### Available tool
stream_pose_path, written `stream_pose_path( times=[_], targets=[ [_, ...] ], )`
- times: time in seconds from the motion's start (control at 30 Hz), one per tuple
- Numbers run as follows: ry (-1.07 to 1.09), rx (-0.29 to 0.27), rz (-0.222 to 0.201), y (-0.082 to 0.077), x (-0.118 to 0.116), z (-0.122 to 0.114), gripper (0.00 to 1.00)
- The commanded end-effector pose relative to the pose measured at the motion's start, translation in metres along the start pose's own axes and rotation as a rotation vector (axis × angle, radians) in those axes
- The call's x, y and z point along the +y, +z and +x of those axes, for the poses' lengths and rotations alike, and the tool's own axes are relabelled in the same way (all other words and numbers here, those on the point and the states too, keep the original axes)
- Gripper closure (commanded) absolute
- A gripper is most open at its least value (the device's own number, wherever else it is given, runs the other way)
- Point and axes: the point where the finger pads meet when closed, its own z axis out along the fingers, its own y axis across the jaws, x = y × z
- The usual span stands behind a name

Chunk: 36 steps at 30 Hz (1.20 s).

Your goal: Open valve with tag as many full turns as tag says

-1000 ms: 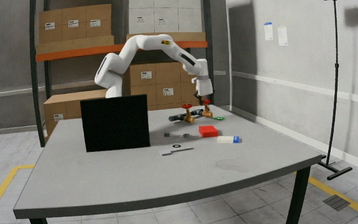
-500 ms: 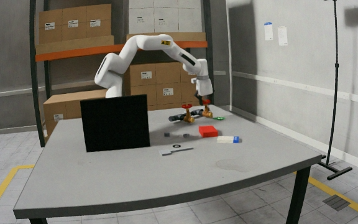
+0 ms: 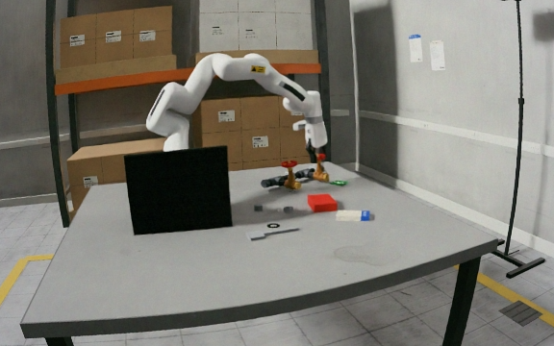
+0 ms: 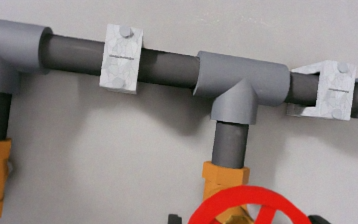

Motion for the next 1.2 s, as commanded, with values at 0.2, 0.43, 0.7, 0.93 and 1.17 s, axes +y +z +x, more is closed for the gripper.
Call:
stream_pose_path(
  times=[0.2, 0.43, 0.7, 0.93, 1.17],
  targets=[
    [-0.535, 0.003, -0.004, -0.0015, 0.0009, -0.0006, 1.0],
    [-0.911, 0.0, -0.005, -0.0014, 0.0009, -0.0006, 1.0],
    [-1.381, -0.001, -0.005, -0.0014, 0.0009, -0.0006, 1.0],
    [-1.805, -0.003, -0.005, -0.0014, 0.0009, -0.0007, 1.0],
    [-2.08, -0.001, -0.006, -0.0014, 0.0009, -0.0007, 1.0]
  ],
)
